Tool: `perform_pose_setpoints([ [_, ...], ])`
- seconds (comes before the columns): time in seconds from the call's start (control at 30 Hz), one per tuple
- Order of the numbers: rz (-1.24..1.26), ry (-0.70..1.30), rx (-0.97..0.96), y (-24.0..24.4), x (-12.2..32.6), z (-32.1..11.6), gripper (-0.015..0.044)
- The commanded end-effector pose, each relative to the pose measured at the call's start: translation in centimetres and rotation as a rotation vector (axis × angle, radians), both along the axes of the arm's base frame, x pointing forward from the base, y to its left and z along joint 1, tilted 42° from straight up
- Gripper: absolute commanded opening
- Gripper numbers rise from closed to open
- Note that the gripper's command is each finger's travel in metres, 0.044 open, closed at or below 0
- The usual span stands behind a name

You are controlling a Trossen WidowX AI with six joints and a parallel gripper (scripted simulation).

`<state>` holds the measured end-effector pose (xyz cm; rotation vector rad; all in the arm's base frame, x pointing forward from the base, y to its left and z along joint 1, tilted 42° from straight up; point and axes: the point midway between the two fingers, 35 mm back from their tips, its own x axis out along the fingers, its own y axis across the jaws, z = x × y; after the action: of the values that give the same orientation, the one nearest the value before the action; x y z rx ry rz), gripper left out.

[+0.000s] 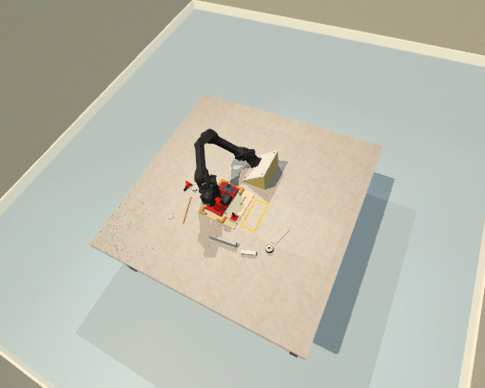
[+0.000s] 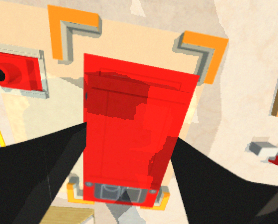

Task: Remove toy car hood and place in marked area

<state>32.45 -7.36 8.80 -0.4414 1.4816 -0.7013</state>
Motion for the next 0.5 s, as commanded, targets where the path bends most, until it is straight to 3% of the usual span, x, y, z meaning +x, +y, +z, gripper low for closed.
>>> perform_pose_setpoints([
  [0.0, -0.004, -0.010, 0.005, 0.23, 0.20, 0.36, 0.0000],
  [0.47, -0.003, -0.010, 0.005, 0.85, 0.23, 1.04, 0.0000],
])
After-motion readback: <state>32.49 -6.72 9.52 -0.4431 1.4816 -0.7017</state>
